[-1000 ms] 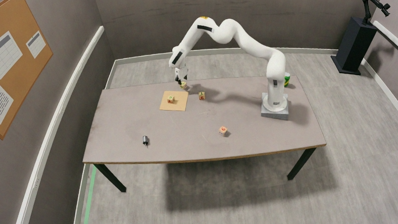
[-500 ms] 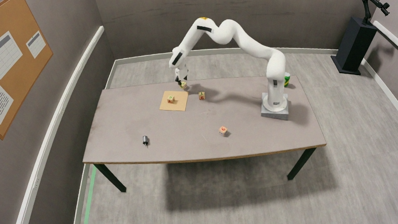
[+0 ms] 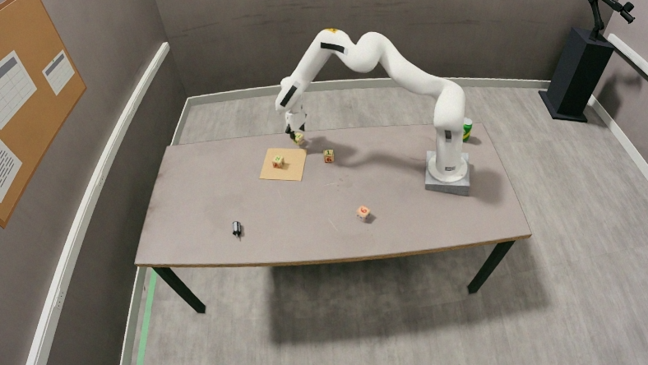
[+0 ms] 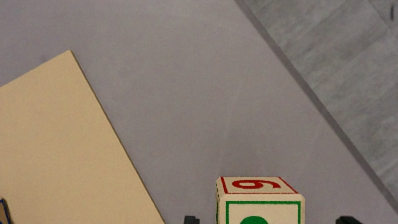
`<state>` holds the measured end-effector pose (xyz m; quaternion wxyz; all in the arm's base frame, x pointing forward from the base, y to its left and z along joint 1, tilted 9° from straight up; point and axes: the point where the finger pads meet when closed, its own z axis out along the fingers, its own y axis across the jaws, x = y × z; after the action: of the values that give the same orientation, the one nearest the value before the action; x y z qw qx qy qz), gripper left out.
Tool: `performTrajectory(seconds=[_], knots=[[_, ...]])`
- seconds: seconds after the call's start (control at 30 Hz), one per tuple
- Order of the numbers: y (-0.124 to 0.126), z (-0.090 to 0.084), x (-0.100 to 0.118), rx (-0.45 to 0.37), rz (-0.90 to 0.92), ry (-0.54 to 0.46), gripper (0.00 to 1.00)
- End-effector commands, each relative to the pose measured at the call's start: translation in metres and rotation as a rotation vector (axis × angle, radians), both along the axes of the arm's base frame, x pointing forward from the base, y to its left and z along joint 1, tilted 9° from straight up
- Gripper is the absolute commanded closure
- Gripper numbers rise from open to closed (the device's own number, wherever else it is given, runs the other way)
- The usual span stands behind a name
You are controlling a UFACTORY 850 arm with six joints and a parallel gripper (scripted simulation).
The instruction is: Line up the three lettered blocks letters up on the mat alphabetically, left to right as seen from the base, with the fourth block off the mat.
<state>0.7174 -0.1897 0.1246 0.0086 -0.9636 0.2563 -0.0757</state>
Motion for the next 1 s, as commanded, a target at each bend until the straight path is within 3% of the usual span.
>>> performTrajectory(seconds=[0.0, 0.53, 0.97], knots=[[0.0, -0.005, 0.002, 0.0, 0.0, -0.002, 0.24], [-0.001, -0.042, 0.007, 0.0, 0.0, -0.002, 0.24], [-0.001, -0.047, 0.008, 0.0, 0.0, -0.002, 0.24]])
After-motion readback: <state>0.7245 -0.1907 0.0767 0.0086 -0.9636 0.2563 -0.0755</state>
